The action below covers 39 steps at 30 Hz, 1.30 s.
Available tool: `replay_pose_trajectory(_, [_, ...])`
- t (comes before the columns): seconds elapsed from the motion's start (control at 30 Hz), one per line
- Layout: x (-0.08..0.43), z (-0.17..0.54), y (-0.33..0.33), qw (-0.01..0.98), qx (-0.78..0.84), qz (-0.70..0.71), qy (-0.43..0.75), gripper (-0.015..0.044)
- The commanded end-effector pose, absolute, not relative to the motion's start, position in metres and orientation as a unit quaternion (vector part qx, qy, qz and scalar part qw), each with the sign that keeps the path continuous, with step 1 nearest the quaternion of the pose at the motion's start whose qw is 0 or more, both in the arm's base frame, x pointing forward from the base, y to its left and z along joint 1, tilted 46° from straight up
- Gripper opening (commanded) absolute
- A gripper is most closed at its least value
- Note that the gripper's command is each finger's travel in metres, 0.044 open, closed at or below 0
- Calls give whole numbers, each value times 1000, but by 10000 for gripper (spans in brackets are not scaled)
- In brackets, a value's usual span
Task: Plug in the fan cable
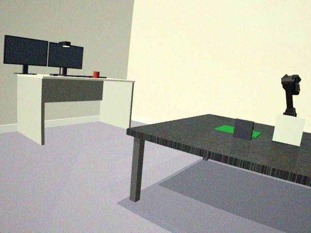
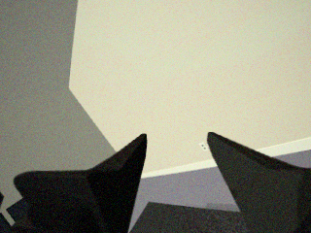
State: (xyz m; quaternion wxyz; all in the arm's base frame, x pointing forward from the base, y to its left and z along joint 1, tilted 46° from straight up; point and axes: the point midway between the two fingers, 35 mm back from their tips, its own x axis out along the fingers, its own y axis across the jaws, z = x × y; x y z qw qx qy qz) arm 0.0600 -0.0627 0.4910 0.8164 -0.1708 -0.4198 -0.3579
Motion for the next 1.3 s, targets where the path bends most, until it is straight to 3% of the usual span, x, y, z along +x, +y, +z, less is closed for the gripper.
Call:
replay_pose_trajectory(0.0, [60,491,-63,816,-171,-358,-420,307])
replay_pose_trajectory(0.17, [57,491,-71,819,-139,-353,-430,438])
replay_pose_trajectory(0.47, [61,452,-187,774,280,-294,-486,440])
replay_pose_trajectory(0.77, [139,350,-261,606,612,-304,-407,440])
replay_pose_trajectory(1.0, [215,253,-253,472,747,-370,-285,440])
replay_pose_trajectory(1.27, [268,143,-188,351,773,-506,-153,440])
